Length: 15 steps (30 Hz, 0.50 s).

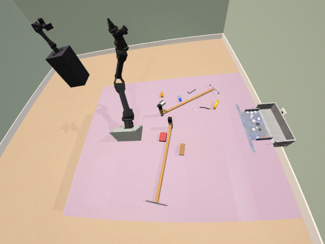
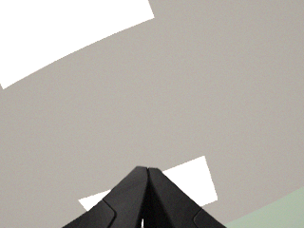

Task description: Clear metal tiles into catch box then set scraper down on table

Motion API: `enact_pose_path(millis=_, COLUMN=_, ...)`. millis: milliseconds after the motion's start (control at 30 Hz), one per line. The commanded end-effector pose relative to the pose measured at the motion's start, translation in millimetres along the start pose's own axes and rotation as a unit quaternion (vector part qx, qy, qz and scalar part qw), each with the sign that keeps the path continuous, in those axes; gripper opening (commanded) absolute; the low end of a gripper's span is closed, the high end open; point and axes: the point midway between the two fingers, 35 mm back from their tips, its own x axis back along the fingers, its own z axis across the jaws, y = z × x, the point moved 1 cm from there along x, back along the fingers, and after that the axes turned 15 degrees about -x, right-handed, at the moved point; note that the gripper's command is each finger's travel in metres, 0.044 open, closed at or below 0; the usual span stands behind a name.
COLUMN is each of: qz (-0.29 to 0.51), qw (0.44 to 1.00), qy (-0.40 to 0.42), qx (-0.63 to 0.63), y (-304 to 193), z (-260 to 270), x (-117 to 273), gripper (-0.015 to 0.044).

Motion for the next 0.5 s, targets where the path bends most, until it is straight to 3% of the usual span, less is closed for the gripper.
enact_pose_path(millis=0, qz=-0.015, qw=0.999, qy=0.028, qx=0.011, y=5, z=24, x=-2, gripper=0.0000)
enact_pose_path(millis=467, qz=-0.055, qw=0.992, qy=0.108, qx=0.039, y=15, z=81, x=0, gripper=0.0000)
